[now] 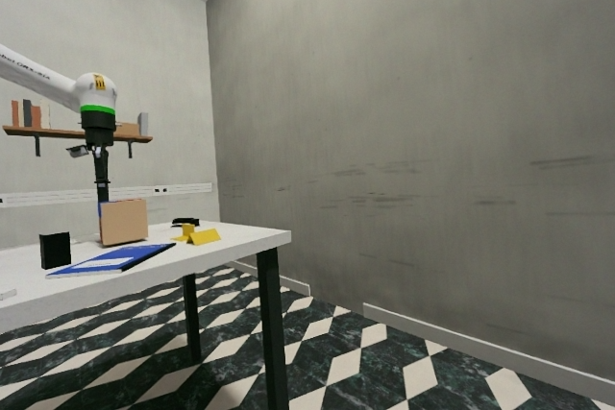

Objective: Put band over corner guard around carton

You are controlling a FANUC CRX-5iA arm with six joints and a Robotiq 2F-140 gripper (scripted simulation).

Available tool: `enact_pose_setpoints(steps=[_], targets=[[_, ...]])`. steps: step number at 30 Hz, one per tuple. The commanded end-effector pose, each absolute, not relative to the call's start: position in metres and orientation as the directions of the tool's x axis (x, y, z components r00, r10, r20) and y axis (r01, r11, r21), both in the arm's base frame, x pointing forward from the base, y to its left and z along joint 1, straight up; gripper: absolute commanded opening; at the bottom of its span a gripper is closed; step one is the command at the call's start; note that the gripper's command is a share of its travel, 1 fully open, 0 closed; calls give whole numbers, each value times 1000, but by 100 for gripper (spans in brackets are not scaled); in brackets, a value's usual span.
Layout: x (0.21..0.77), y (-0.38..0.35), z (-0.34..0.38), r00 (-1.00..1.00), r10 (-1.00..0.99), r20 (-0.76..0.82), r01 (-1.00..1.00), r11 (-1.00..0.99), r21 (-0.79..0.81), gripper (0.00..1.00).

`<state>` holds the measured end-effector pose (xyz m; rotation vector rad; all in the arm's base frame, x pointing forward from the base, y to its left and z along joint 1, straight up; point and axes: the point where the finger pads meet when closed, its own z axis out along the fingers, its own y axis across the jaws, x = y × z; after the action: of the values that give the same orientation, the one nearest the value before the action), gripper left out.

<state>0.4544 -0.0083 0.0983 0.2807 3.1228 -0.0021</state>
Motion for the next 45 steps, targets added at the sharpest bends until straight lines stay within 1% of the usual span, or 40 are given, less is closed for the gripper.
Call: enact_pose_setpoints(steps=[1,17,18,45], targets=[[455,-8,99,-984,178,-8,178,984,-1,18],[455,-8,99,-984,178,-8,178,984,-1,18],[455,-8,99,-984,178,-8,178,984,-1,10],[455,-8,99,-984,178,-8,178,984,-1,10]])
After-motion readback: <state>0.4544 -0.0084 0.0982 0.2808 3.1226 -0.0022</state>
